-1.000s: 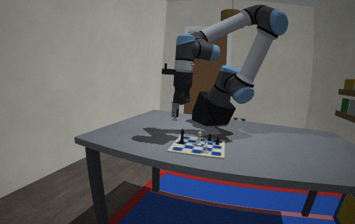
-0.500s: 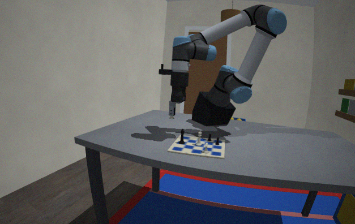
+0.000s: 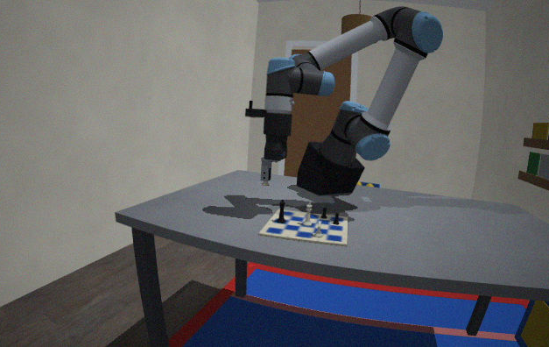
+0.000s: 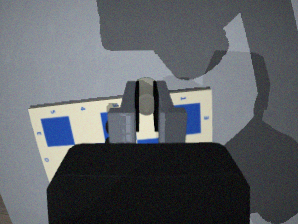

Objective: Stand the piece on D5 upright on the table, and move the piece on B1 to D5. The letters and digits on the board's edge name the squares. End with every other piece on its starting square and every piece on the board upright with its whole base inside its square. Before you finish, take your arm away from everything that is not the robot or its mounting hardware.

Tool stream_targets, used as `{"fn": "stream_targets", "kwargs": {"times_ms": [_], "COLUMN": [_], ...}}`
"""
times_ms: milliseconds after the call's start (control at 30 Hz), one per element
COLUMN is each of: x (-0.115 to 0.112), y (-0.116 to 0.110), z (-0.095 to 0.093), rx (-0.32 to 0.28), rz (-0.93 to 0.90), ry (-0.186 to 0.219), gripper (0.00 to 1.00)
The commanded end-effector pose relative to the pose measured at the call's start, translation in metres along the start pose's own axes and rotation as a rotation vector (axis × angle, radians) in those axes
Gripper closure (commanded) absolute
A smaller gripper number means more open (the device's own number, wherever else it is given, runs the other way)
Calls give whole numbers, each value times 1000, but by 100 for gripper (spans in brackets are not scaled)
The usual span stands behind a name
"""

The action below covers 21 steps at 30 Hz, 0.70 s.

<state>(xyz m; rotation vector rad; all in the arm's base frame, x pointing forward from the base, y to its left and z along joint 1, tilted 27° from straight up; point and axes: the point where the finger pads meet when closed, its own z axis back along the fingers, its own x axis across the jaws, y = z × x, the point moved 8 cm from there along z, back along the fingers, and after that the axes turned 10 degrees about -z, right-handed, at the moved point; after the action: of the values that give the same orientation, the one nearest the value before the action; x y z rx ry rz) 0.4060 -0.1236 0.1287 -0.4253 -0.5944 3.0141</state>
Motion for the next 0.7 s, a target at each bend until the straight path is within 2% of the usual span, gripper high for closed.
{"fn": "stream_targets", "kwargs": {"times_ms": [0,100,500,667], "x": [0,0,0,0], "y": [0,1,2,2], "z": [-9,-17,-72,-82], "rx": [0,0,0,0], "rz": [0,0,0,0], "ry": [0,0,0,0], "gripper": [100,100,100,100]}}
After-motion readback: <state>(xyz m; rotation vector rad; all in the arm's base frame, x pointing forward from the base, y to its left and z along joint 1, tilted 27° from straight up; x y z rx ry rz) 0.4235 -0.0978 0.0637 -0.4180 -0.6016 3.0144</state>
